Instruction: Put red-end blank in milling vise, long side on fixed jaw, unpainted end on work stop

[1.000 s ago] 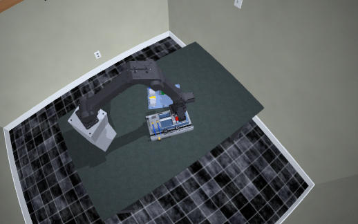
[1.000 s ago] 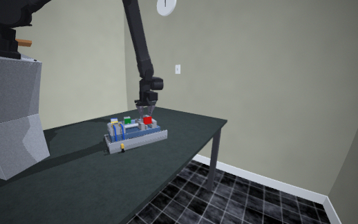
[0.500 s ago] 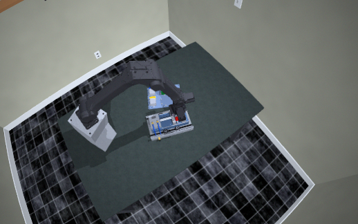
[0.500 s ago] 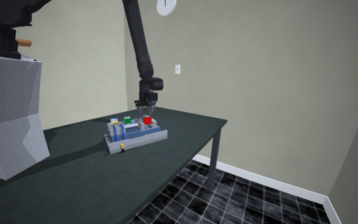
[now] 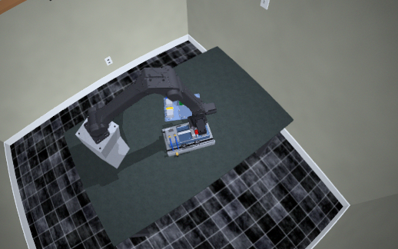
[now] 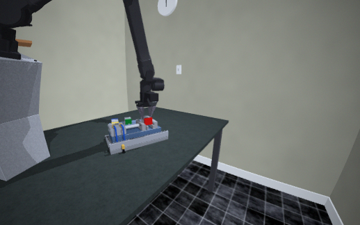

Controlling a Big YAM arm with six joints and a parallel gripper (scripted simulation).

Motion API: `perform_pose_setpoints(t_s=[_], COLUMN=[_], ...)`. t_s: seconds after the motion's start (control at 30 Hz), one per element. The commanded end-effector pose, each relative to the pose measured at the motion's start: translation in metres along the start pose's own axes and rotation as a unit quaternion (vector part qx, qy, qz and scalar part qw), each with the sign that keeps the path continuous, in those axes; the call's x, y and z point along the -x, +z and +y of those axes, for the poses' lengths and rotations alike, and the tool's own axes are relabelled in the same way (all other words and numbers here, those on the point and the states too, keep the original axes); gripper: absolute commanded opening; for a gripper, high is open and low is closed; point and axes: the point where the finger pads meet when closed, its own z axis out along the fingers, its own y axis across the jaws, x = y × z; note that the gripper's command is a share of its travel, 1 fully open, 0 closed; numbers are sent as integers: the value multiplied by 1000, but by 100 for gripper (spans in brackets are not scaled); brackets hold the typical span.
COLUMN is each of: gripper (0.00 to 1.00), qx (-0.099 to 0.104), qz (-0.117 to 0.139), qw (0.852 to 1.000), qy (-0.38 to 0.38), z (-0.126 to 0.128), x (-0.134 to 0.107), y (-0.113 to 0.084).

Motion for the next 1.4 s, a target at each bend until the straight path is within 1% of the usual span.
perform_pose_setpoints(t_s=[0.0, 0.57, 0.6, 0.7, 0.83, 1.37], gripper=[0, 0, 64, 64, 64, 64], qx=[20, 20, 20, 20, 15, 15], qz=[1, 1, 1, 1, 1, 1], qw=[1000, 1000, 1000, 1000, 1000, 1000], qy=[2, 2, 2, 2, 1, 1], z=[21, 21, 21, 21, 14, 15], x=[3, 3, 3, 3, 2, 2], y=[-4, -4, -4, -4, -2, -2])
